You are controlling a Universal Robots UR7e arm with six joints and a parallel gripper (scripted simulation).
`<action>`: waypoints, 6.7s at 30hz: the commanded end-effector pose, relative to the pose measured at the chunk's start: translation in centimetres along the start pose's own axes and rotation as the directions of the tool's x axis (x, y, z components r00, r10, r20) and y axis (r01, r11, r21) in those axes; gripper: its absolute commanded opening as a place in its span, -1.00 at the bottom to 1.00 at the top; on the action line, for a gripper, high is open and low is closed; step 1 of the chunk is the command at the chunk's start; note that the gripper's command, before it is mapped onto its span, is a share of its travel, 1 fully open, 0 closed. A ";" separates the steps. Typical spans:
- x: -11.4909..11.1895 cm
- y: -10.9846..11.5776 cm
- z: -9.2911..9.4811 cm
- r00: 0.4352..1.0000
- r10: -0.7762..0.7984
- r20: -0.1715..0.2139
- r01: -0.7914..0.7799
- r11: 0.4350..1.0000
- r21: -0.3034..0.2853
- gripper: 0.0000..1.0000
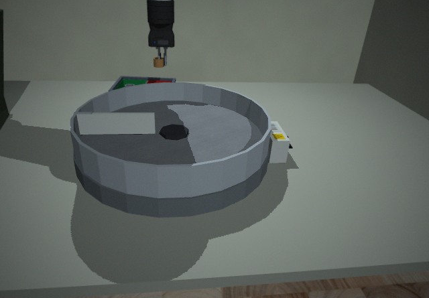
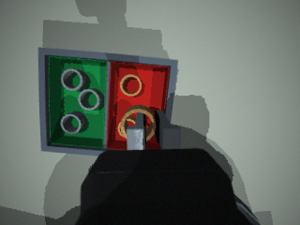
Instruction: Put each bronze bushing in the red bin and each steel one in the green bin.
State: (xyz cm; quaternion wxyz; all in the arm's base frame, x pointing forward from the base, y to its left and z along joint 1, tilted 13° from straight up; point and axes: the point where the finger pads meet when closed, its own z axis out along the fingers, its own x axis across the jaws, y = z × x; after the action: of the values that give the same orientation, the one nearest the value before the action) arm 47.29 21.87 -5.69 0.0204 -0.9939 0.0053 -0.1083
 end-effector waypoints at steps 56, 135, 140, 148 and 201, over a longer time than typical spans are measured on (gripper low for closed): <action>0.1 -0.1 7.2 1.000 0.000 -0.003 0.000 1.000 0.001 -1.00; 0.1 -0.1 10.2 1.000 0.000 -0.003 0.000 1.000 0.001 -0.16; 0.1 -0.1 10.2 1.000 0.000 -0.003 0.000 1.000 0.001 -0.16; 0.1 -0.1 10.2 1.000 0.000 -0.003 0.000 1.000 0.001 -0.16; 0.1 -0.1 10.2 1.000 0.000 -0.003 0.000 1.000 0.001 -0.16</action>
State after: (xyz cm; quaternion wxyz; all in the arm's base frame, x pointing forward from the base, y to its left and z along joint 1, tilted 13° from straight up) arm 49.57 22.31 -15.62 0.0205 -0.9938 0.0053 -0.1089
